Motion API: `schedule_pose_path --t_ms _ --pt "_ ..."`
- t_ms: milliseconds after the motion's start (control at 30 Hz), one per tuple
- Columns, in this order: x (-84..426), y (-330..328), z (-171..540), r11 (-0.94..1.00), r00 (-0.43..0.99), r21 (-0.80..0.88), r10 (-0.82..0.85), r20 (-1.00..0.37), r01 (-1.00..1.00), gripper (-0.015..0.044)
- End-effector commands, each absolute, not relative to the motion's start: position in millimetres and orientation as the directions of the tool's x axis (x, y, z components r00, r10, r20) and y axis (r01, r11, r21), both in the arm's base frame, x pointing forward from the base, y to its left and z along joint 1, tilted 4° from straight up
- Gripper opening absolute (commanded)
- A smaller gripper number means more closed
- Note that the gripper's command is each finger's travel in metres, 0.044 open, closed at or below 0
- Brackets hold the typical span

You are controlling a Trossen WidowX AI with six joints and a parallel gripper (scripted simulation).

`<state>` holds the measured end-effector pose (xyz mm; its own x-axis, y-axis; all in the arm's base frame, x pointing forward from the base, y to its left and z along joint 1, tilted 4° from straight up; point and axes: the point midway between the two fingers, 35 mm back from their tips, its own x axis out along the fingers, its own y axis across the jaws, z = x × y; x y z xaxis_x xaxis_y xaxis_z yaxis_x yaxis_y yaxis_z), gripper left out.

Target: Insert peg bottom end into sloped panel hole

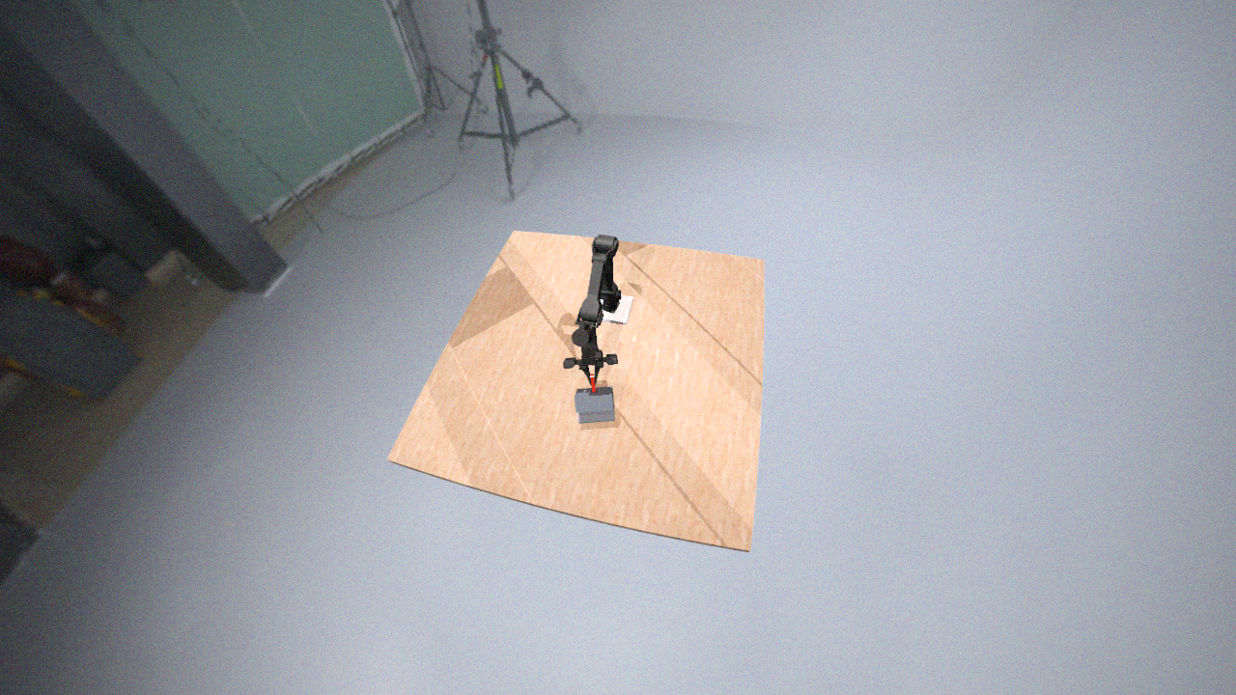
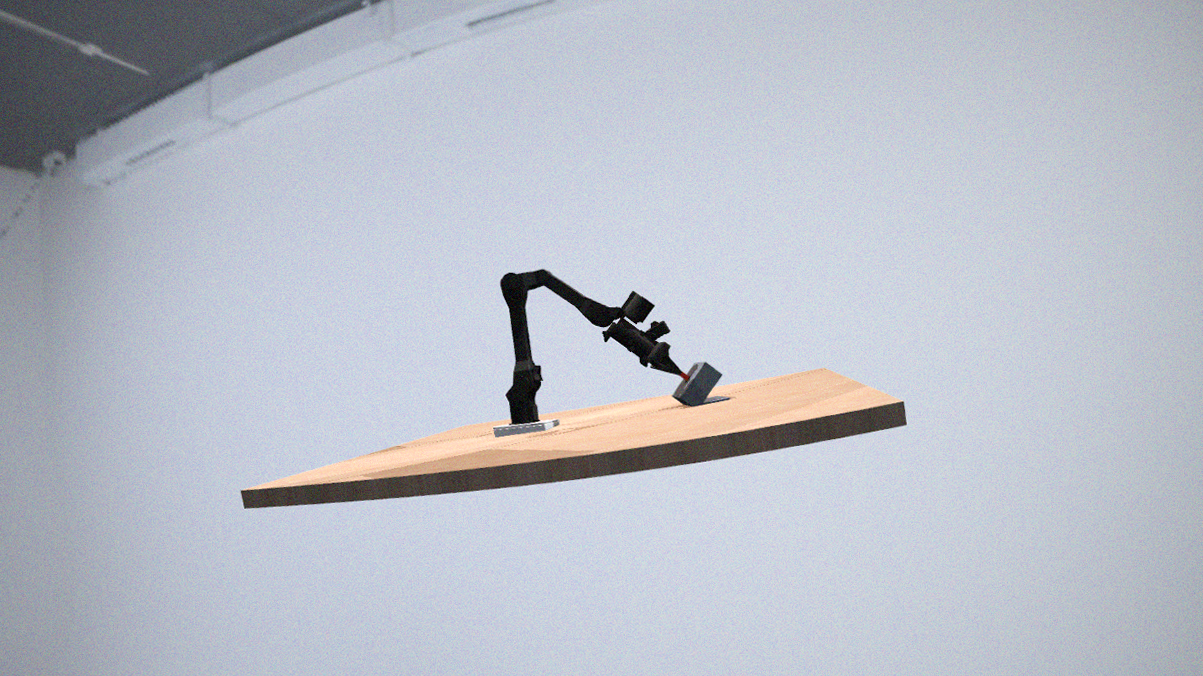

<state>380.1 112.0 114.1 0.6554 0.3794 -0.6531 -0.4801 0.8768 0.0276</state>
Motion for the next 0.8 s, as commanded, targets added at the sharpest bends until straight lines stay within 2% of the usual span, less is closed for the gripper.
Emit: schedule_pose_path --t_ms 0,767 --pt "383.3 113.0 112.3 0.879 0.658 0.028 0.377 -0.652 -0.476 0.0000" --pt "385.4 114.9 108.8 0.877 0.657 0.027 0.380 -0.651 -0.480 0.0000"
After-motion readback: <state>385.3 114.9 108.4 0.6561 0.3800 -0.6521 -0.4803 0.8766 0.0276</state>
